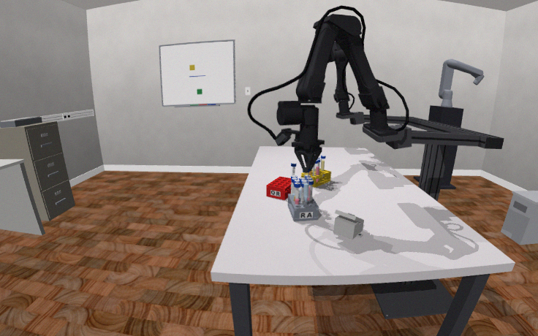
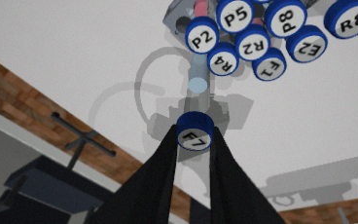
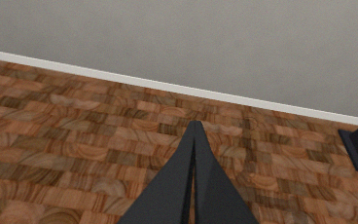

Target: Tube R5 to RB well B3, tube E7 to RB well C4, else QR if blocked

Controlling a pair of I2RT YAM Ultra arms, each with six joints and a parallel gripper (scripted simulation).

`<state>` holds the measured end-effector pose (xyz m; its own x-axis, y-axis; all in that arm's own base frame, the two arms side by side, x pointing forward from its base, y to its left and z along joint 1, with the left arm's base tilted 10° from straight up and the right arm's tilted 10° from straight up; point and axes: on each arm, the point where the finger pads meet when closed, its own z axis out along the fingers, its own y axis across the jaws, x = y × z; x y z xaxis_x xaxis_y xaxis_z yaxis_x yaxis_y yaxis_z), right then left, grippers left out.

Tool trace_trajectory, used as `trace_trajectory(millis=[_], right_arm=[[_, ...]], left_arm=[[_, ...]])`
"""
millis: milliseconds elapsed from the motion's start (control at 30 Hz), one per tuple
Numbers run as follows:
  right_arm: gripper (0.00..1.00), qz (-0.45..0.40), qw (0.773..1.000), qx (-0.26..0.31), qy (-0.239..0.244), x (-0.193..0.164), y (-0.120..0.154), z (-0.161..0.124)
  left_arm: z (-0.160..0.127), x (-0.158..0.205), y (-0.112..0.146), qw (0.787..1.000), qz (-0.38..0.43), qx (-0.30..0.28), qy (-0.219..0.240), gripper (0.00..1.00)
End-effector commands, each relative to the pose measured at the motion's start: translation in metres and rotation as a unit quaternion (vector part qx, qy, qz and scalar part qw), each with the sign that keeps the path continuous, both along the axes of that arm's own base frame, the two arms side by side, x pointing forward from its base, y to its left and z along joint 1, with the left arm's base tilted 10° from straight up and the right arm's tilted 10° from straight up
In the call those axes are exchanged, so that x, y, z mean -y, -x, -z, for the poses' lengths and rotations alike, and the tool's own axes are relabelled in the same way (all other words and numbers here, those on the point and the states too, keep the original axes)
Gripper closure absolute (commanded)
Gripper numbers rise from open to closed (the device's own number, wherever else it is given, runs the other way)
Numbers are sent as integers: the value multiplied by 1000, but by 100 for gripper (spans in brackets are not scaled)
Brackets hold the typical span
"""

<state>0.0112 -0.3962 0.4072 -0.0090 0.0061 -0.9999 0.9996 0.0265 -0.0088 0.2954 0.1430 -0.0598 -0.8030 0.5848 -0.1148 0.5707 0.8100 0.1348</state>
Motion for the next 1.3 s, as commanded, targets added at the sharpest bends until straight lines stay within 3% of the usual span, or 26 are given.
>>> trace_trajectory(millis=[0, 933, 1267], right_arm=[[100, 11, 1000, 5, 25, -12, 8, -25], [100, 11, 1000, 5, 25, -12, 8, -25], [100, 11, 1000, 5, 25, -12, 8, -25]], left_arm=[[4, -1, 4, 1000, -3, -1, 4, 100], [16, 6, 6, 1000, 0, -8, 7, 100], [10, -3, -10, 1000, -1, 8, -2, 100]])
